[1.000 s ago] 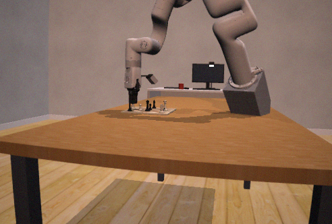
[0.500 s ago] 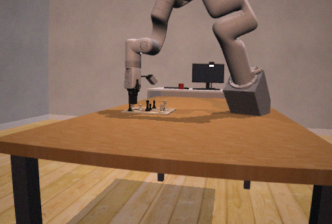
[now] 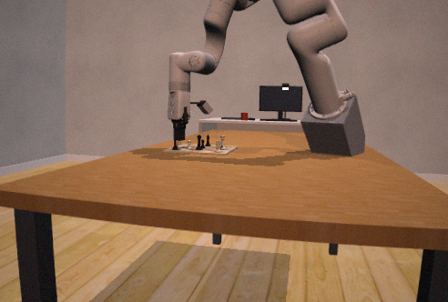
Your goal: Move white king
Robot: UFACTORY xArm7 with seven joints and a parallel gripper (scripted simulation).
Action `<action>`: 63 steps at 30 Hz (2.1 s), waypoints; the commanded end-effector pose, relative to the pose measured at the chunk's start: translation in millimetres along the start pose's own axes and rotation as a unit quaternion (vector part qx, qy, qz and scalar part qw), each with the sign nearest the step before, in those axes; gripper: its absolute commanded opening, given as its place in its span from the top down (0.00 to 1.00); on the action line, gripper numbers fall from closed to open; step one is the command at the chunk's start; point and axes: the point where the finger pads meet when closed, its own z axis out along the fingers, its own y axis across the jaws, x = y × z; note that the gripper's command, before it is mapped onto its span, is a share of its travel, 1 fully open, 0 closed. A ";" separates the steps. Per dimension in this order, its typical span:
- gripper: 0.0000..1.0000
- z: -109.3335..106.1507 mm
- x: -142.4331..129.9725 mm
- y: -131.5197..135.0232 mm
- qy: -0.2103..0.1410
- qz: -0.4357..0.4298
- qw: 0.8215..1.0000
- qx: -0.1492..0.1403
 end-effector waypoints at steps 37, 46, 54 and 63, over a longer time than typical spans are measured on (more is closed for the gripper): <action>1.00 2.7 -0.4 -1.4 -0.001 0.000 1.000 0.002; 1.00 2.7 -0.4 -1.4 -0.001 0.000 1.000 0.002; 1.00 2.7 -0.4 -1.4 -0.001 0.000 1.000 0.002; 0.92 2.7 -0.4 -1.4 -0.001 0.000 1.000 0.002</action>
